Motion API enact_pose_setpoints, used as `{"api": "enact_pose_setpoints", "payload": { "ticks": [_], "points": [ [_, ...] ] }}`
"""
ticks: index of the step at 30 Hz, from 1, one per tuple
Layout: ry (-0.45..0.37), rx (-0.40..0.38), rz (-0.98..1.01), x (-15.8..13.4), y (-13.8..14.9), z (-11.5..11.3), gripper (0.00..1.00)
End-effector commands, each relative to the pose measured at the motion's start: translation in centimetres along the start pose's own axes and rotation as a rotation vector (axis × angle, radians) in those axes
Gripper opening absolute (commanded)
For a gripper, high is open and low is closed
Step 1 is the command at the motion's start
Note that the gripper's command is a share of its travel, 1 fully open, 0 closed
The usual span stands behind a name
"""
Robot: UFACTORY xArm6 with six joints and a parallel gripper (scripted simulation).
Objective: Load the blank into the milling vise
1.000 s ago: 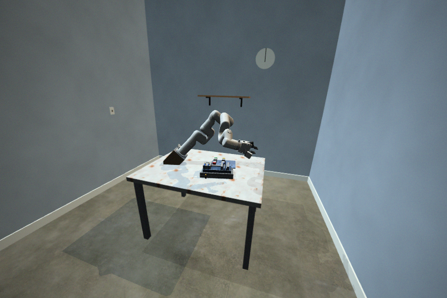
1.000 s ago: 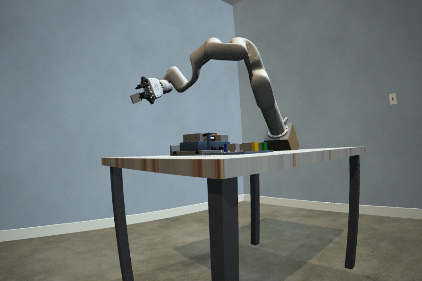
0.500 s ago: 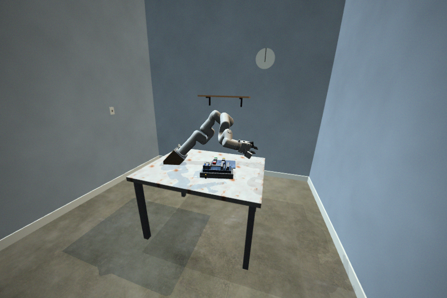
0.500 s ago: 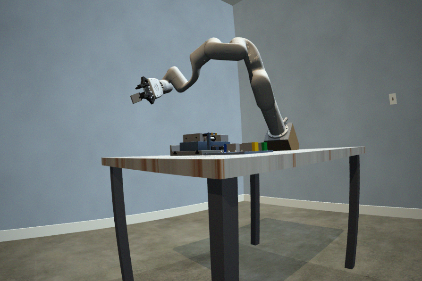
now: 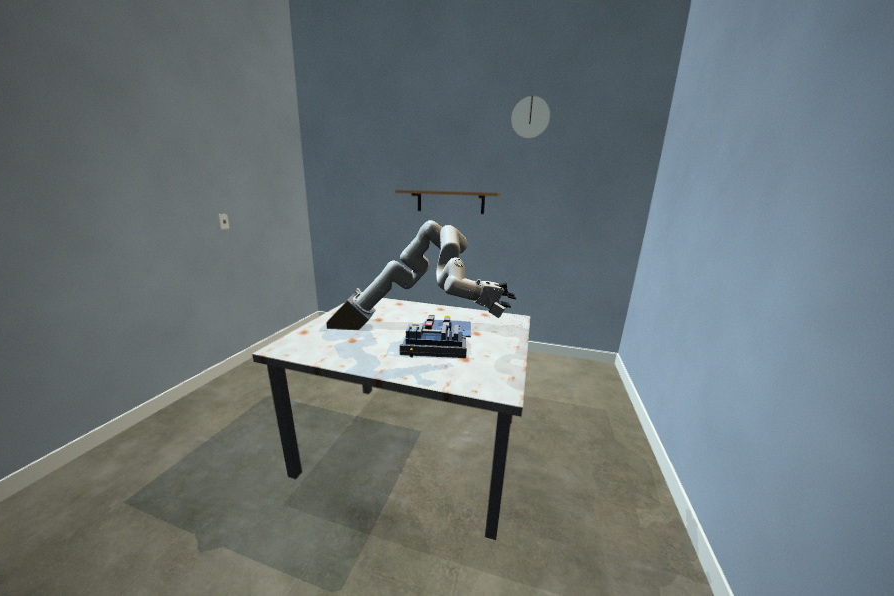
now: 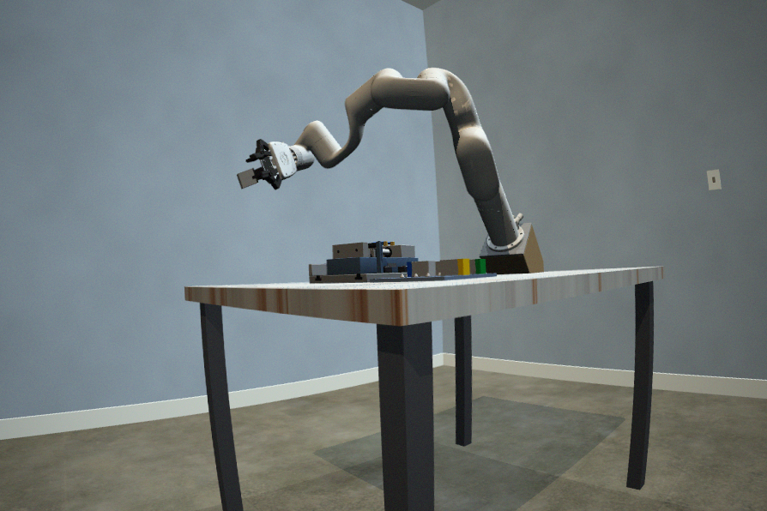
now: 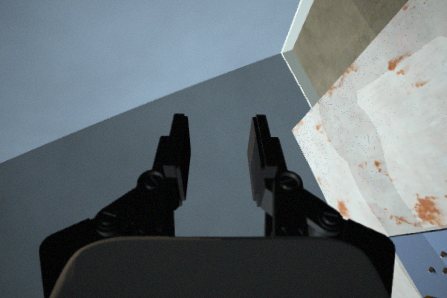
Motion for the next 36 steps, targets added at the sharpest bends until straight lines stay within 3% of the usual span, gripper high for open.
{"api": "enact_pose_setpoints", "payload": {
  "ticks": [1, 4, 5, 21, 31, 36],
  "points": [
    [-0.001, 0.001, -0.004, 0.0, -0.2, 0.0, 0.40],
    [-0.001, 0.001, -0.004, 0.0, -0.2, 0.0, 0.40],
    [-0.001, 0.001, -0.004, 0.0, -0.2, 0.0, 1.00],
    [-0.001, 0.001, -0.004, 0.0, -0.2, 0.0, 1.00],
    [0.080, -0.213, 0.020, -3.6, 0.1, -1.3, 1.00],
    [0.080, -0.213, 0.020, -3.6, 0.1, -1.3, 1.00]
  ]
}}
Point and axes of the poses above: the point where the finger pads meet when closed, its own z axis out along the fingers, its own y axis across the jaws, x = y × z, the point moved 4 cm from there along -z, back along the fingers, and after that the axes turned 2 degrees about z, right-handed, at the moved point
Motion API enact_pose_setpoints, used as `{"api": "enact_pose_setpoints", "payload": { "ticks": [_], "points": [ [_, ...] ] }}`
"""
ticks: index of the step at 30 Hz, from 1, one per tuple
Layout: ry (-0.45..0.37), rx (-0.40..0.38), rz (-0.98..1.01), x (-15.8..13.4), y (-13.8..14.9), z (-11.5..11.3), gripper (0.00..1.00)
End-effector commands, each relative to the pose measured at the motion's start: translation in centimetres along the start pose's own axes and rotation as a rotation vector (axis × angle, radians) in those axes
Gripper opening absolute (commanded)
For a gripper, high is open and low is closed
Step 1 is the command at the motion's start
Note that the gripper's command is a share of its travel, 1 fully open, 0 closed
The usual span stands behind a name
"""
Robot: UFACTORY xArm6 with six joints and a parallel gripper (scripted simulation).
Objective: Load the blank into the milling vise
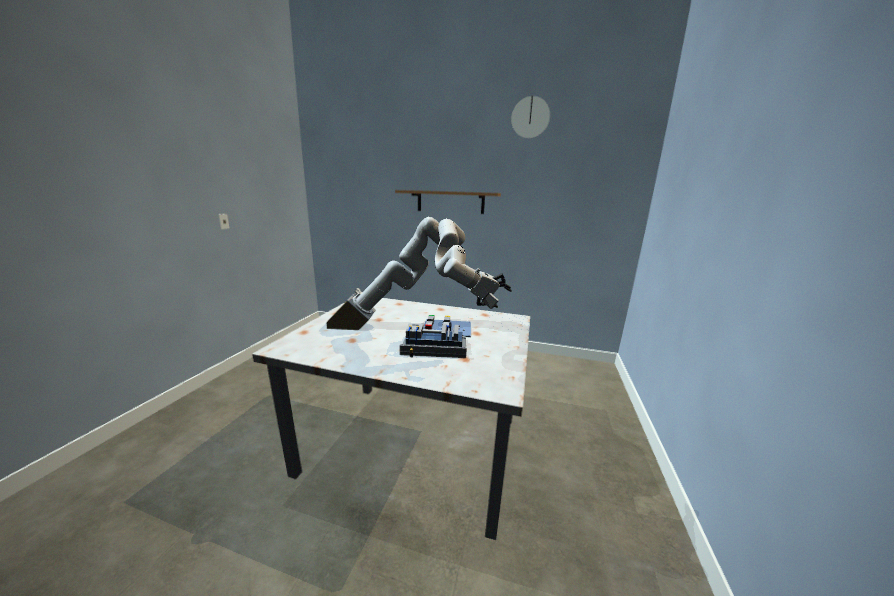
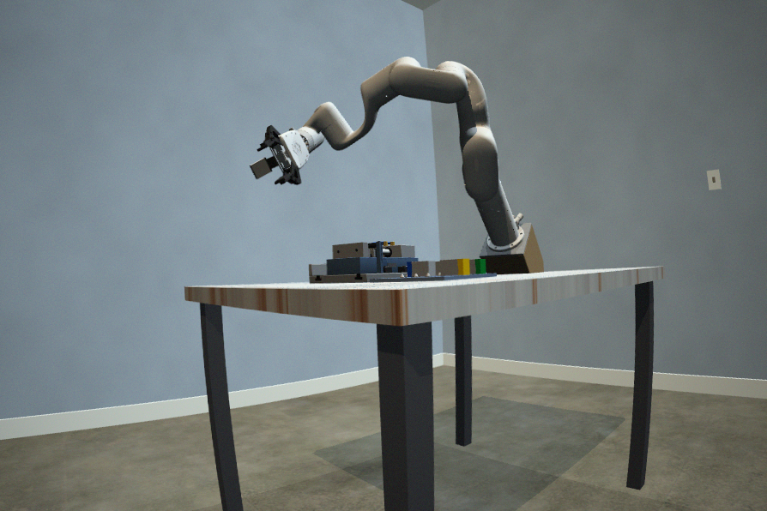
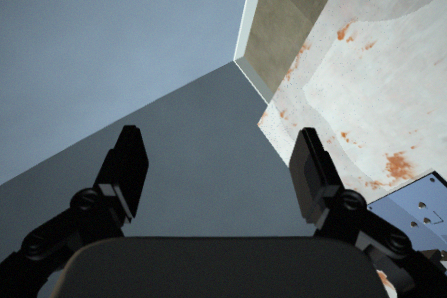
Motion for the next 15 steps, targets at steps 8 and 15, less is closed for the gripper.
{"api": "enact_pose_setpoints", "payload": {
  "ticks": [8, 15],
  "points": [
    [0.051, -0.133, 0.015, -2.1, 0.3, -0.8, 1.00],
    [0.083, -0.218, 0.025, -3.5, 0.6, -1.3, 1.00]
  ]
}}
Point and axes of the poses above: the point where the finger pads meet when closed, its own z axis out along the fingers, its own y axis across the jaws, x = y × z, the point moved 4 cm from there along -z, back along the fingers, and after that the axes turned 2 degrees about z, right-handed, at the moved point
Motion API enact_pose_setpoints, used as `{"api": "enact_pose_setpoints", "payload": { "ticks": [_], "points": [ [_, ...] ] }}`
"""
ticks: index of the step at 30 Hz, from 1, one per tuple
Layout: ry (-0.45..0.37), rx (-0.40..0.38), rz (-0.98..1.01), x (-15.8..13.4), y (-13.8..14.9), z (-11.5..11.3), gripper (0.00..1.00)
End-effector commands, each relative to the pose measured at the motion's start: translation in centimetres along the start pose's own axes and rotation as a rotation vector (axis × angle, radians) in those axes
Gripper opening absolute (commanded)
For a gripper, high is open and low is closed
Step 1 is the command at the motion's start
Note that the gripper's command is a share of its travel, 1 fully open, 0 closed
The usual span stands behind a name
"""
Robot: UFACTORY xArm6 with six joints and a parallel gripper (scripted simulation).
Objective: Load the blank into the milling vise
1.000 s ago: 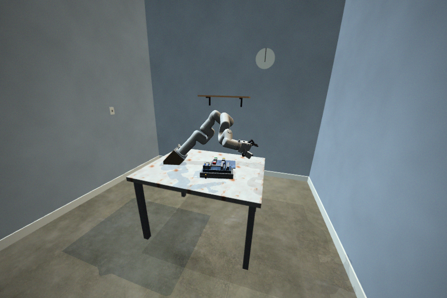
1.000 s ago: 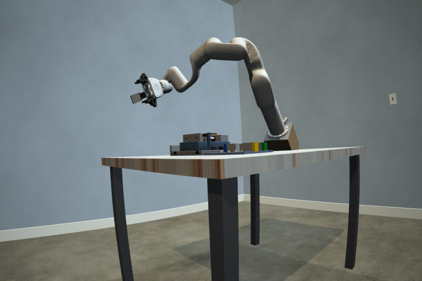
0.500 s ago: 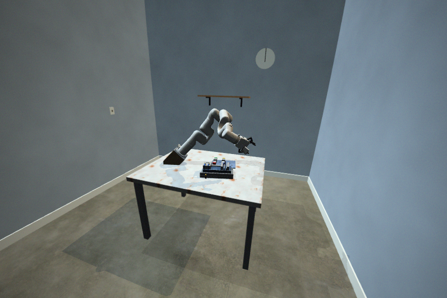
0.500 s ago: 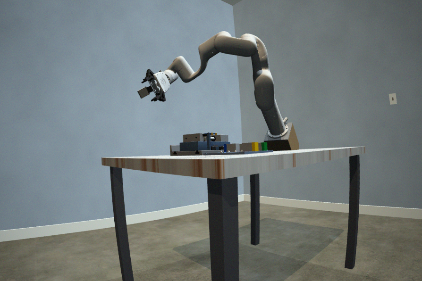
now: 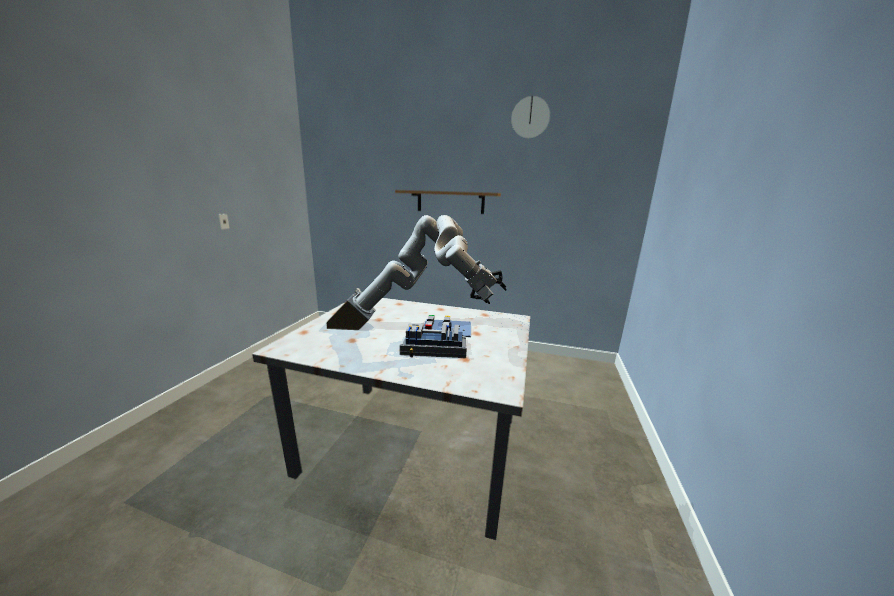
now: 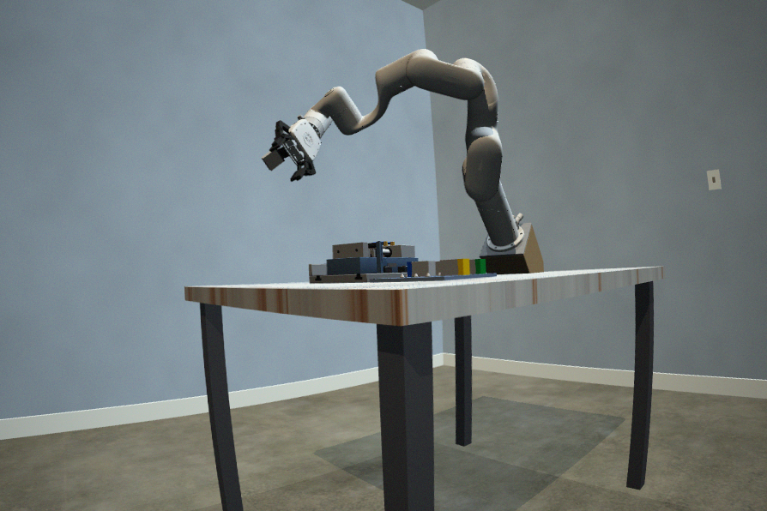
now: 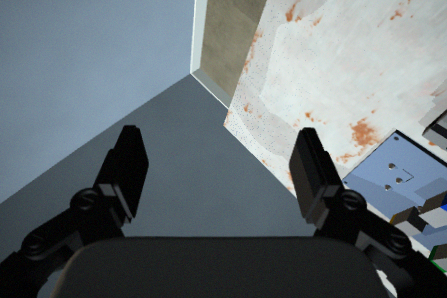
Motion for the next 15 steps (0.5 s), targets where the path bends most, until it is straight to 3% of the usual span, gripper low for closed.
{"api": "enact_pose_setpoints", "payload": {
  "ticks": [1, 4, 15],
  "points": [
    [0.008, -0.022, 0.004, -0.3, 0.1, -0.1, 1.00],
    [0.008, -0.022, 0.004, -0.3, 0.1, -0.1, 1.00],
    [0.087, -0.233, 0.027, -3.6, 0.9, -1.3, 1.00]
  ]
}}
Point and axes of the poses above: the point where the finger pads meet when closed, its own z axis out along the fingers, its own y axis across the jaws, x = y × z, the point moved 4 cm from there along -z, back along the fingers, and after that the axes turned 2 degrees about z, right-handed, at the moved point
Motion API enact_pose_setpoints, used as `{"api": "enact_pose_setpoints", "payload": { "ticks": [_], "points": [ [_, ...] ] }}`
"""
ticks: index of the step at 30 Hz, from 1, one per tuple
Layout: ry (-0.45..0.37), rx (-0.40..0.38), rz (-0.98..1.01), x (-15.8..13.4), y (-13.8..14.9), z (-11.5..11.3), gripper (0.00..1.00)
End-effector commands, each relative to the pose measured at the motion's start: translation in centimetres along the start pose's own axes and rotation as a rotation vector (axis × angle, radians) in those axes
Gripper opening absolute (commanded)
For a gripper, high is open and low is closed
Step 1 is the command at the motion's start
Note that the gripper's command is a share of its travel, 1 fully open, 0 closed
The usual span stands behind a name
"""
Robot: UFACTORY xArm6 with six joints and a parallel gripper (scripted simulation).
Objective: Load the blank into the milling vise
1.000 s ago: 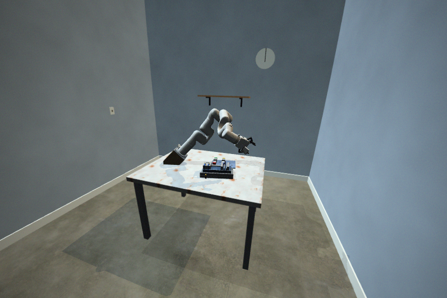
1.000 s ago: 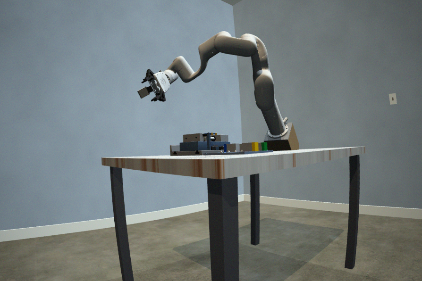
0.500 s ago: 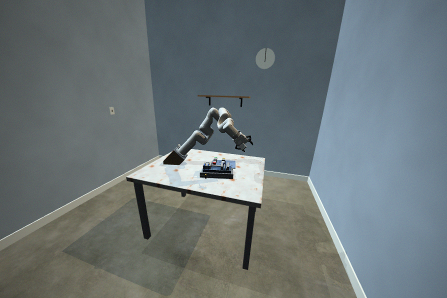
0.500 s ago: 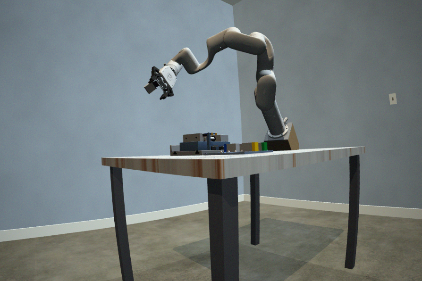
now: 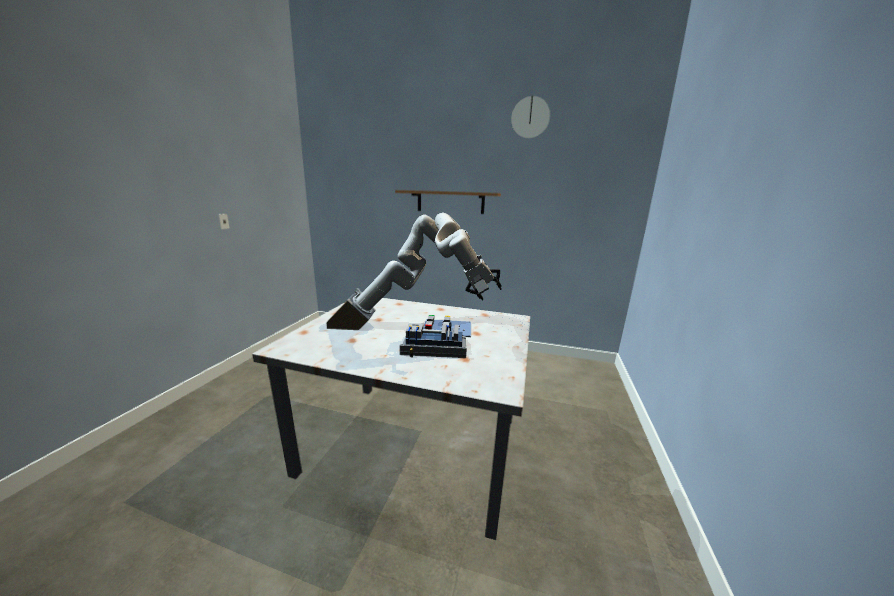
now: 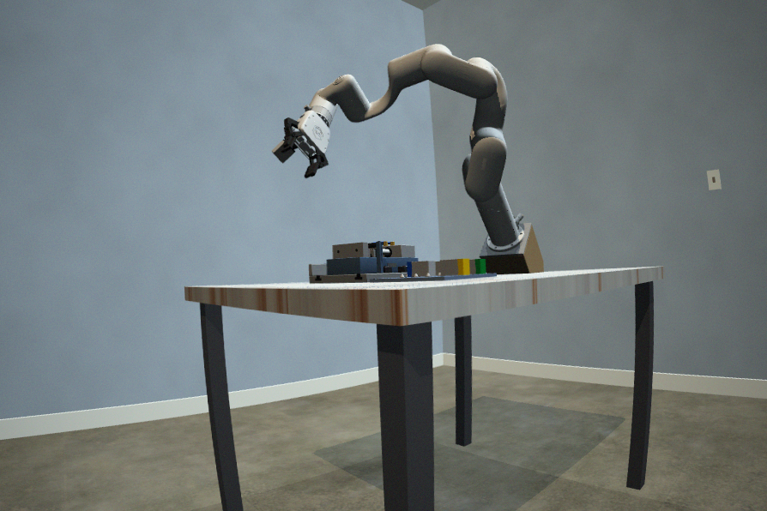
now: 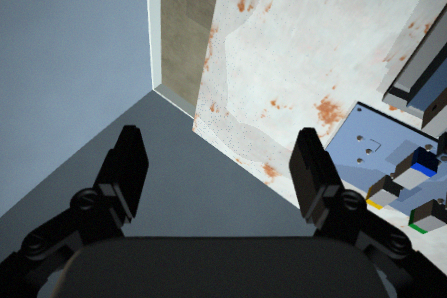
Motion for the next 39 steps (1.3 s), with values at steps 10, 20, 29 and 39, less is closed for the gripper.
{"api": "enact_pose_setpoints", "payload": {
  "ticks": [10, 20, 29, 39],
  "points": [
    [0.051, -0.138, 0.015, -2.1, 0.7, -0.7, 1.00],
    [0.099, -0.267, 0.030, -4.0, 1.4, -1.3, 1.00],
    [0.147, -0.392, 0.044, -5.8, 2.1, -1.8, 1.00],
    [0.178, -0.478, 0.054, -7.1, 2.6, -2.1, 1.00]
  ]
}}
Point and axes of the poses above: the point where the finger pads meet when closed, its own z axis out along the fingers, its own y axis across the jaws, x = y × z, the point moved 4 cm from there along -z, back along the fingers, and after that the axes turned 2 degrees about z, right-handed, at the moved point
